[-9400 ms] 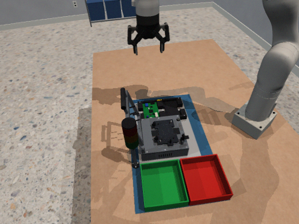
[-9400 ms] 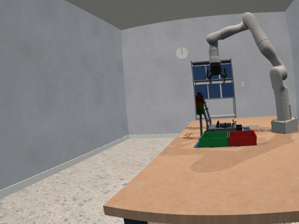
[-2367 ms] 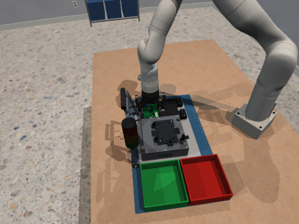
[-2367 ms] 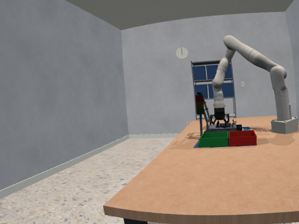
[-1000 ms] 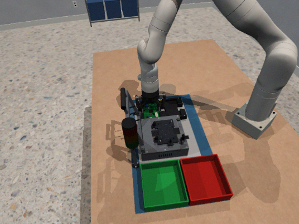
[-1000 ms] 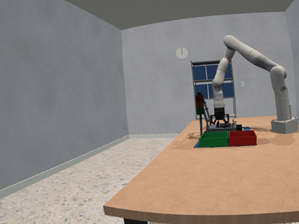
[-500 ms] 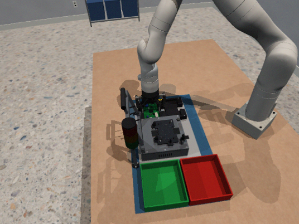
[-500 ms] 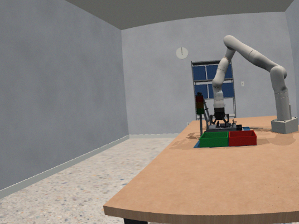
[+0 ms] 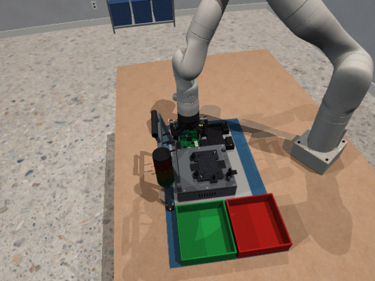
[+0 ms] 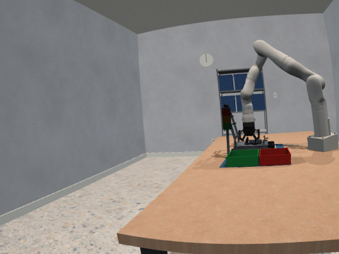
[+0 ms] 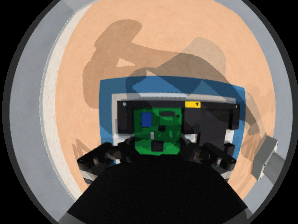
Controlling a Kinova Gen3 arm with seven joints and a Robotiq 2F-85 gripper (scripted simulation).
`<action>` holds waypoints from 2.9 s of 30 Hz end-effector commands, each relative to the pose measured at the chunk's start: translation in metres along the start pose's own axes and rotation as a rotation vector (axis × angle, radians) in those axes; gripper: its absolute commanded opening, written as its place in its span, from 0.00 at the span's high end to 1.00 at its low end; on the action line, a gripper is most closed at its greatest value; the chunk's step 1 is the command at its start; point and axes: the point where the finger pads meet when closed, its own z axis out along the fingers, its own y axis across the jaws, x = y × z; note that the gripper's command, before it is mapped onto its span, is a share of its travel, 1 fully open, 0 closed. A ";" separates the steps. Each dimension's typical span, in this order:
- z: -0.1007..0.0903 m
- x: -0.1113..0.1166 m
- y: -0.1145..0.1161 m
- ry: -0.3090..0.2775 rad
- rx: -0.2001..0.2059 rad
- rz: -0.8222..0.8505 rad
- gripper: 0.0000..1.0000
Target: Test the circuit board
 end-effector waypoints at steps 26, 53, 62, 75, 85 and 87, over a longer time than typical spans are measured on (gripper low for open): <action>-0.028 0.000 -0.001 0.000 0.001 0.000 0.23; -0.077 0.000 0.000 0.000 0.001 0.000 0.23; -0.100 0.000 0.000 0.000 0.001 0.000 0.23; -0.100 0.000 0.000 0.000 0.001 0.000 0.23; -0.100 0.000 0.000 0.000 0.001 0.000 0.23; -0.100 0.000 0.000 0.000 0.001 0.000 0.23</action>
